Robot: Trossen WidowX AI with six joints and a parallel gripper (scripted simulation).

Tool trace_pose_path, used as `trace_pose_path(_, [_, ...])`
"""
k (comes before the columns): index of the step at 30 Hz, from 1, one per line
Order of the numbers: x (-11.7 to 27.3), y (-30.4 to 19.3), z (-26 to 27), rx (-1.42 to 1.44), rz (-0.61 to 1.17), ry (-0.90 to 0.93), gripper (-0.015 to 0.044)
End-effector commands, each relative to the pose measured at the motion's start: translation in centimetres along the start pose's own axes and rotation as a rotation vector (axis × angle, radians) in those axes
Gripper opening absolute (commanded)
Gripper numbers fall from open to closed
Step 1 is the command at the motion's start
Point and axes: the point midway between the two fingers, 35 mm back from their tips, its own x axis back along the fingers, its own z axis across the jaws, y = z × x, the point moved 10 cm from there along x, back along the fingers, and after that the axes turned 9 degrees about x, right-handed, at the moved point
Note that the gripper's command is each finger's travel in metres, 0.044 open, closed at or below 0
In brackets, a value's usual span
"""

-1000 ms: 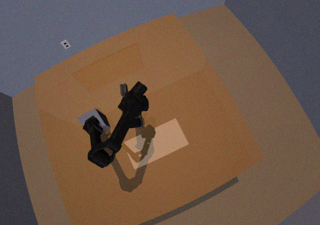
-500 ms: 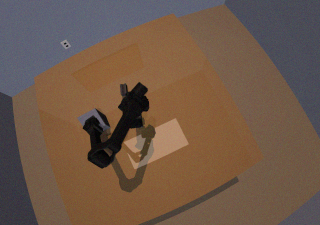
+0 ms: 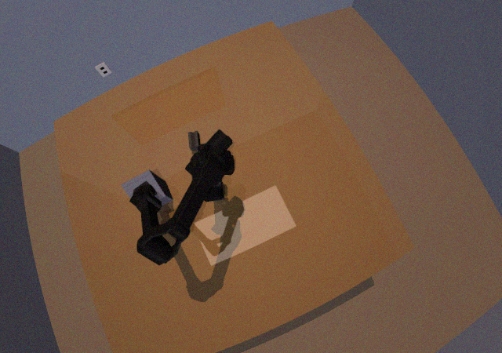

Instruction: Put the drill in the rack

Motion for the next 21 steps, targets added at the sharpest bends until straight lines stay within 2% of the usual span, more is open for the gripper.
trace_pose_path(1, [-0.97,-0.34,0.11,0.007,0.031,-0.005,0.0000])
trace_pose_path(21, [-1.56,-0.48,0.11,0.007,0.031,-0.005,0.0000])
